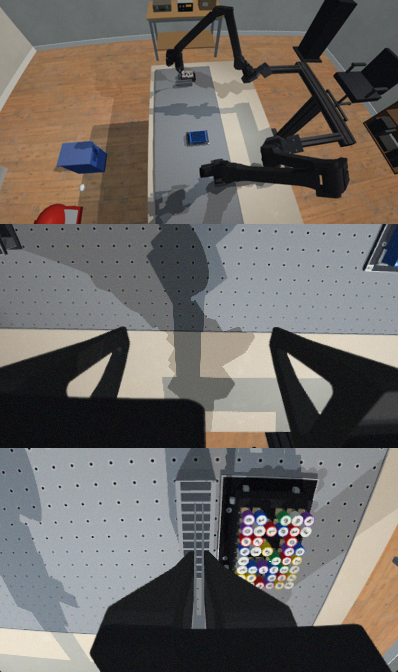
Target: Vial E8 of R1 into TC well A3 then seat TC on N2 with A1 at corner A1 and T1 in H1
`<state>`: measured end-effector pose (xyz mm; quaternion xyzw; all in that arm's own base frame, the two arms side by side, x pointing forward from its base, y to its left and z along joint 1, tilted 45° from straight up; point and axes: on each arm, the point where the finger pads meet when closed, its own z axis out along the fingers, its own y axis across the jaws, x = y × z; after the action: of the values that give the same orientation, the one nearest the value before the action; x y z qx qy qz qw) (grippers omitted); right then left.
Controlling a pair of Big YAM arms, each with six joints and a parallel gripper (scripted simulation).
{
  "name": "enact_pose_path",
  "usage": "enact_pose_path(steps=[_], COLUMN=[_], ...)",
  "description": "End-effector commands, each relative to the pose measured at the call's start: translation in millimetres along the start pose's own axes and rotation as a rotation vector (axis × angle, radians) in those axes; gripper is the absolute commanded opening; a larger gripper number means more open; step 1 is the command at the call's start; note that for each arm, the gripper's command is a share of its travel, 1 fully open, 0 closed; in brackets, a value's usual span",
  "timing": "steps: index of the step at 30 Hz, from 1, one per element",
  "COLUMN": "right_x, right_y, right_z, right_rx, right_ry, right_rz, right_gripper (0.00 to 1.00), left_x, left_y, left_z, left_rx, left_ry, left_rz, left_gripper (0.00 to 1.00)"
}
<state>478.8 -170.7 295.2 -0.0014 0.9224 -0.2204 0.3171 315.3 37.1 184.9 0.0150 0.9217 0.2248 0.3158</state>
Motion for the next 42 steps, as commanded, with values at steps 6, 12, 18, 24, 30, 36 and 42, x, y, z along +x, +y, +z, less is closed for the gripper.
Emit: enact_pose_path(steps=[6, 12, 18, 24, 30, 36, 42], right_x=[-18, -17, -13, -8, -1, 7, 9], right_y=[-2, -27, -51, -65, -87, -108, -123], right_z=[-18, -24, -29, -24, -20, -14, -18], right_rx=[0.003, 0.024, 0.034, 0.029, 0.024, 0.013, 0.019], right_ry=[-0.034, -0.042, -0.039, -0.025, -0.011, 0.006, 0.003], right_rz=[0.005, -0.072, -0.233, -0.343, -0.506, -0.669, -0.776], right_gripper=[0.07, 0.07, 0.07, 0.07, 0.07, 0.07, 0.07], left_x=[-8, -8, -8, -8, -8, -8, -8], left_y=[2, 2, 2, 2, 2, 2, 2], left_z=[-5, -5, -5, -5, -5, -5, -5], left_rx=[0.001, 0.001, 0.001, 0.001, 0.001, 0.001, 0.001], left_ry=[-0.015, -0.015, -0.015, -0.015, -0.015, -0.015, -0.015], left_rz=[0.003, 0.003, 0.003, 0.003, 0.003, 0.003, 0.003], left_gripper=[1.00, 1.00, 1.00, 1.00, 1.00, 1.00, 1.00])
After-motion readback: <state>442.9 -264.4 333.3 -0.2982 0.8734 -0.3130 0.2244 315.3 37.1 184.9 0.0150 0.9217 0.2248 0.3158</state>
